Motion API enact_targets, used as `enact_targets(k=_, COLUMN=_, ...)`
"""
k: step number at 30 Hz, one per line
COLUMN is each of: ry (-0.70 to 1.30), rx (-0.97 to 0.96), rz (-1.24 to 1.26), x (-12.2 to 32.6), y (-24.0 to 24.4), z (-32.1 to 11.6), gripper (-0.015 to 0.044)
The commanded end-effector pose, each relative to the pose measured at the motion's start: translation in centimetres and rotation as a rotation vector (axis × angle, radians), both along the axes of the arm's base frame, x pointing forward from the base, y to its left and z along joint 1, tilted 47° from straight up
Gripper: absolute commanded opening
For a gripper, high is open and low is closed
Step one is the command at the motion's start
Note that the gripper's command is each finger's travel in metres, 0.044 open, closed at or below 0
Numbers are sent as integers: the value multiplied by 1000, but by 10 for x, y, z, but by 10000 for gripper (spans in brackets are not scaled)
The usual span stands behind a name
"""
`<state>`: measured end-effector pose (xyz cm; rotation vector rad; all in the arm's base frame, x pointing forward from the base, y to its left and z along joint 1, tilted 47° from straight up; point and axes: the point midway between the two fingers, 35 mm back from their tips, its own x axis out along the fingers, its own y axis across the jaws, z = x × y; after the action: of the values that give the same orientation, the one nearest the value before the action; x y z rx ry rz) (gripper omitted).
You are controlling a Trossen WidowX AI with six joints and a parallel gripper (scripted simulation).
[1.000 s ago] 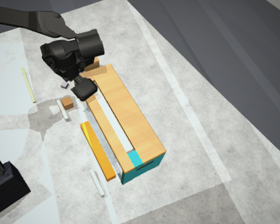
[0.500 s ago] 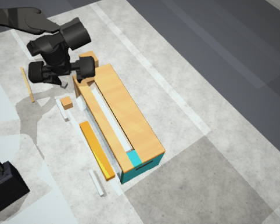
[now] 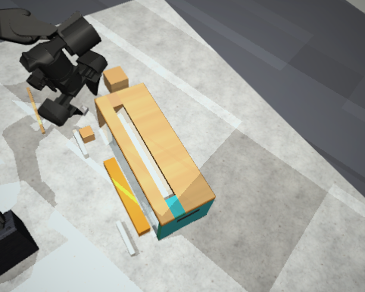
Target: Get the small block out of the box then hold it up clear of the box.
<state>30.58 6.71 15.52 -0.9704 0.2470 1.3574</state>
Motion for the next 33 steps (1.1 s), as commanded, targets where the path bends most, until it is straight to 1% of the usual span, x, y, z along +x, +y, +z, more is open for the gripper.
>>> enact_targets(k=1, ry=-750, rx=-361, rz=587, x=-7, y=4, z=12, gripper=285)
enact_targets(k=3, ry=-782, rx=-377, rz=616, x=-7, y=4, z=13, gripper=285)
enact_targets(k=24, ry=-782, rx=-377, rz=616, x=-6, y=5, z=11, gripper=285)
enact_targets(k=26, ry=-779, rx=-380, rz=620, x=-4, y=20, z=-5, gripper=285)
enact_targets(k=30, ry=-783, rx=-377, rz=617, x=-7, y=64, z=-46, gripper=285)
enact_targets(k=33, ry=-785, rx=-374, rz=614, x=-9, y=71, z=-53, gripper=285)
